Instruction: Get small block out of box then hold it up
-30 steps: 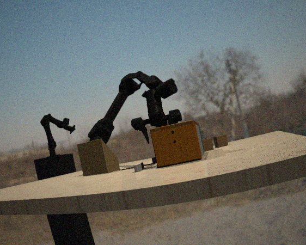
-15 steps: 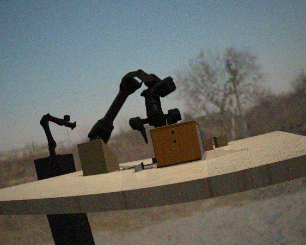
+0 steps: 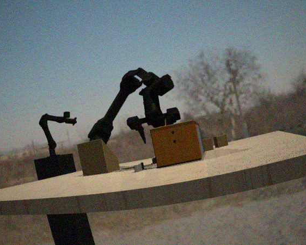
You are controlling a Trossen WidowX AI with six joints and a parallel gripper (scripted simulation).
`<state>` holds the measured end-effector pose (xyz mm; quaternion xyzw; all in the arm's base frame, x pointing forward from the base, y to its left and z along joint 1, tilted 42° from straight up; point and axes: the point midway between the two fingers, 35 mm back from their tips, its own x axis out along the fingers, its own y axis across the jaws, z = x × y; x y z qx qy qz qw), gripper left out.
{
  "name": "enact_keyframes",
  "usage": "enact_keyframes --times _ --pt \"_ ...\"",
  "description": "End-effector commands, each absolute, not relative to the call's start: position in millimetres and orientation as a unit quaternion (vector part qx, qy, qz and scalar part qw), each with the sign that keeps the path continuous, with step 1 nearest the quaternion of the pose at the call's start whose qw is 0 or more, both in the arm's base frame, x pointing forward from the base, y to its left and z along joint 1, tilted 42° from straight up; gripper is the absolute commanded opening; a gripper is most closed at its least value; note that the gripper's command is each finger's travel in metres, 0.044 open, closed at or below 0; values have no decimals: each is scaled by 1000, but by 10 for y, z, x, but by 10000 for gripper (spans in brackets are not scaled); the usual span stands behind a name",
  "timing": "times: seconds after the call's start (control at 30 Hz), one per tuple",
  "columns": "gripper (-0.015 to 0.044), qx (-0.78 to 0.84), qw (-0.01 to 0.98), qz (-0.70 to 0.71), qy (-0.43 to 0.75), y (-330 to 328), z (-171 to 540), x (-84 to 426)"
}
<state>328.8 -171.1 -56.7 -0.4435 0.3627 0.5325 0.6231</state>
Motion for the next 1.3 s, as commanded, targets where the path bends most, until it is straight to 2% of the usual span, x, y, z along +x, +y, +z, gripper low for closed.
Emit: enact_keyframes --times 0.0,0.27,0.5,0.73,0.83,0.9,1.1,1.27 --pt "400 -444 621 534 363 -1795 -653 3286" --pt "400 -444 621 534 363 -1831 -649 3286" --pt "400 -441 622 534 364 -2184 -186 3190" --pt "400 -440 625 531 364 -2173 -219 3203" --pt "321 -445 621 515 388 -2348 -291 3072" --pt "285 -400 654 486 420 -2378 -311 3046" --pt "285 -241 736 392 496 -2399 -344 3019" --pt "285 -25 785 262 560 -2425 -378 2989"
